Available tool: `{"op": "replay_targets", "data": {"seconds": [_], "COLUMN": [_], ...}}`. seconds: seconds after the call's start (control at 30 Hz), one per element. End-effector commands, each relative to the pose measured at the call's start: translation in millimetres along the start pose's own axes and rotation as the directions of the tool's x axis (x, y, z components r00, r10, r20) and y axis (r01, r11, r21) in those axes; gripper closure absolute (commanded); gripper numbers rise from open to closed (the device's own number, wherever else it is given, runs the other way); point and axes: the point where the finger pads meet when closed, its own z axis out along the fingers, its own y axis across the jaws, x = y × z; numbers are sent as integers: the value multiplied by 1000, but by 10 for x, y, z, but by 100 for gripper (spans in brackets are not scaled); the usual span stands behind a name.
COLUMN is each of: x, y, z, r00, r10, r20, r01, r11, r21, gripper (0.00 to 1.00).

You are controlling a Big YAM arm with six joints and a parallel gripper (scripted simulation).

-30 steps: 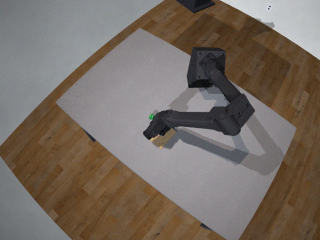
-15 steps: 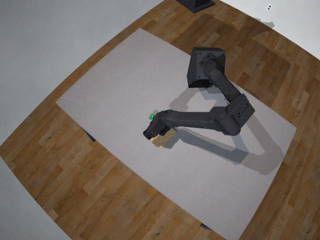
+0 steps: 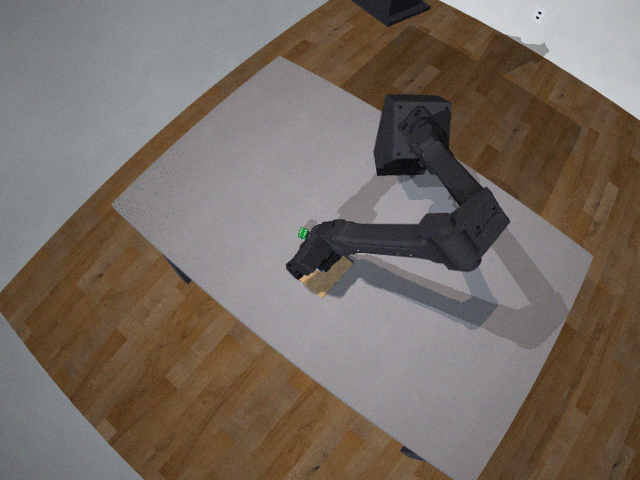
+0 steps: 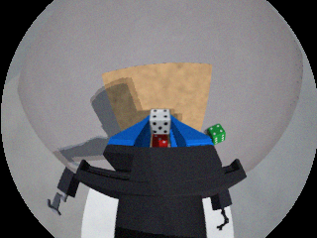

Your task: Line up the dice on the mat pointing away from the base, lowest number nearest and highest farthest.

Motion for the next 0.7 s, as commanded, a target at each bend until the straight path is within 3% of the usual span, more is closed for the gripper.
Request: {"op": "replay_targets", "data": {"seconds": [0.0, 0.67], "x": [-60, -54], "y": [35, 61], "z": [-19, -19], "r00": [1000, 1000], "r10": [-8, -11], "r20": [19, 18], "r01": [8, 11], "r11": [1000, 1000], "r21": [-2, -4], "gripper": [80, 80]}}
